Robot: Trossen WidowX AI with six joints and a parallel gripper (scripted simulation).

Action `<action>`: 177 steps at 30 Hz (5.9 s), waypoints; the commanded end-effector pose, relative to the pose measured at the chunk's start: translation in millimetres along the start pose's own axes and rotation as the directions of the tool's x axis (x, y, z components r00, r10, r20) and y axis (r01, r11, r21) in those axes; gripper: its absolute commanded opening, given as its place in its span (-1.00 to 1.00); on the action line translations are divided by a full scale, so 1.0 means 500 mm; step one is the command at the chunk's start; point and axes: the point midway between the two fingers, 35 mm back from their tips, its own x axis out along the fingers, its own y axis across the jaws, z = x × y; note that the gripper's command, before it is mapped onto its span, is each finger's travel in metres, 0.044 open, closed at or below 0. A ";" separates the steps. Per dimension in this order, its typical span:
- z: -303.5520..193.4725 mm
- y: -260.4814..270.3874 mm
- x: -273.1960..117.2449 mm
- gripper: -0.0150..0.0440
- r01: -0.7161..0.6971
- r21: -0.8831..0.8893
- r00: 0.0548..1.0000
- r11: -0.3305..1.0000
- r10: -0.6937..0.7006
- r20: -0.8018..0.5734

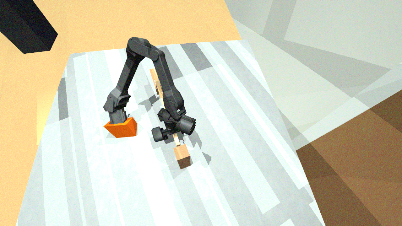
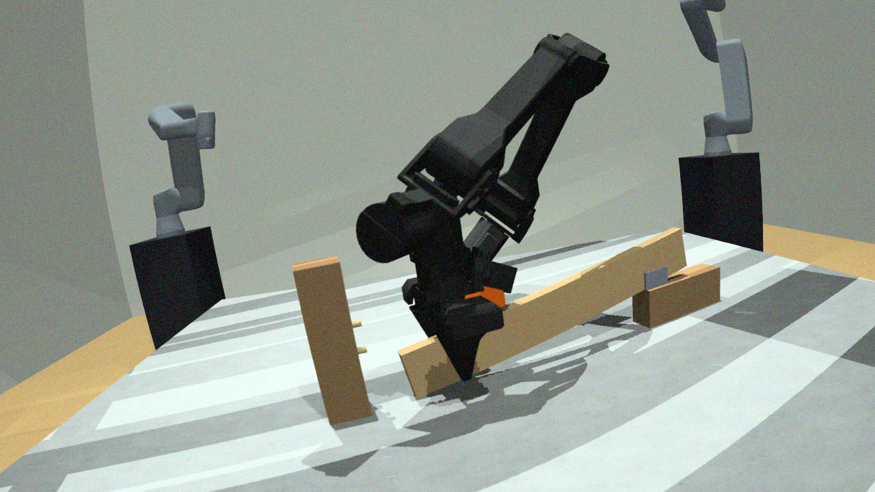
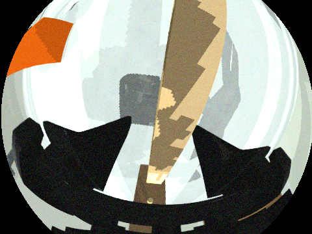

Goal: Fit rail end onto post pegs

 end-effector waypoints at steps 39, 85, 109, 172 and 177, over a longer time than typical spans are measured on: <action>0.000 0.001 -0.009 -0.49 0.001 0.007 1.000 1.000 -0.001 0.004; -0.001 -0.003 -0.056 -0.49 0.001 0.007 1.000 1.000 -0.001 0.003; -0.001 -0.003 -0.080 -0.49 0.001 0.008 1.000 1.000 -0.001 0.002; -0.002 -0.001 -0.103 -0.49 0.000 0.008 1.000 1.000 0.000 0.002; -0.004 0.000 -0.101 -0.49 0.000 0.008 1.000 1.000 0.000 0.002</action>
